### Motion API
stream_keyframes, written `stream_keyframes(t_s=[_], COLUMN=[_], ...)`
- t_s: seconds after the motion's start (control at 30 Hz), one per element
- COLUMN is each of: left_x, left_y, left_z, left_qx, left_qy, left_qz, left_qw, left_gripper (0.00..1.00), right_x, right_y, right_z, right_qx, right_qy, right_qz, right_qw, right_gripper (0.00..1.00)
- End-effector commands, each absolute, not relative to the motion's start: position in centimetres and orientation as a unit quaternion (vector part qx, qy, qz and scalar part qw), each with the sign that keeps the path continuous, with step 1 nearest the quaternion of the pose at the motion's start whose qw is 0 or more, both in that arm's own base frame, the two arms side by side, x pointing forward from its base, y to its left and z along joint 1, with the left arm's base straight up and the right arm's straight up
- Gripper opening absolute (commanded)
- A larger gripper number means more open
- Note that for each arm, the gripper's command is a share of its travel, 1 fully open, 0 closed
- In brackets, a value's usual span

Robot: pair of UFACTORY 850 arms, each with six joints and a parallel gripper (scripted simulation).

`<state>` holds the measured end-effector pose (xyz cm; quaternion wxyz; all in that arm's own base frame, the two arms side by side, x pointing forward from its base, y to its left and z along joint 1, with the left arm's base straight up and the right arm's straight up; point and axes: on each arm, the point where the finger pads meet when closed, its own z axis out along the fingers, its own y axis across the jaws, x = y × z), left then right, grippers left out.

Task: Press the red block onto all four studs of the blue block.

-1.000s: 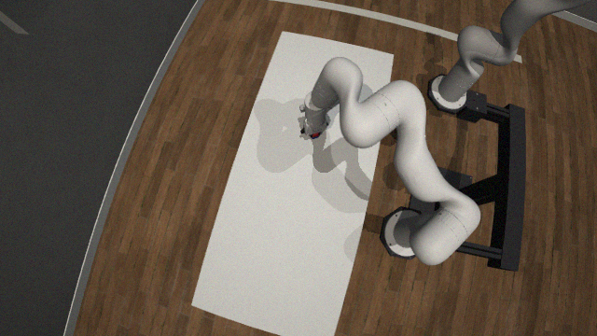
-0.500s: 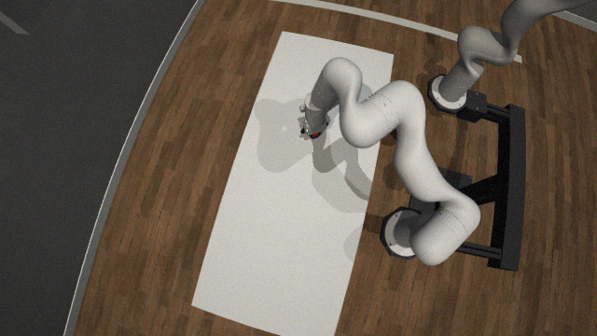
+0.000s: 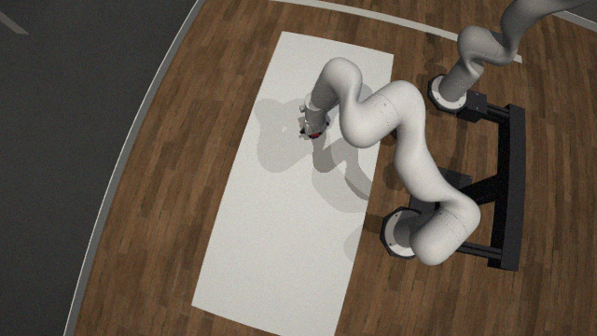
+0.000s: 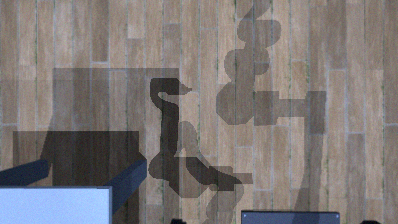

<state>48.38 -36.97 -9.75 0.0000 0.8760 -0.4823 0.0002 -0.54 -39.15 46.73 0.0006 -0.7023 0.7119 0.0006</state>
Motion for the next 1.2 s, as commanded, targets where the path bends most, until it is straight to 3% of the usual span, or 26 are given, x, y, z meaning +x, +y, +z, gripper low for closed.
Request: stream_keyframes(t_s=[0.0,1.17], left_x=[48.5,48.5], left_y=[-37.1,-37.1], left_z=[-9.6,-7.8], left_qx=[0.876,0.876], left_qy=[-0.482,-0.482], left_qz=[0.001,0.001], left_qw=[0.0,0.0], left_gripper=[1.0,1.0], right_x=[-0.5,-0.5], right_y=[-39.2,-39.2], right_z=[46.8,46.8], right_qx=[-0.702,-0.702], right_qy=[0.712,0.712], right_qz=[0.0,0.0], right_qw=[0.0,0.0], right_gripper=[1.0,1.0])
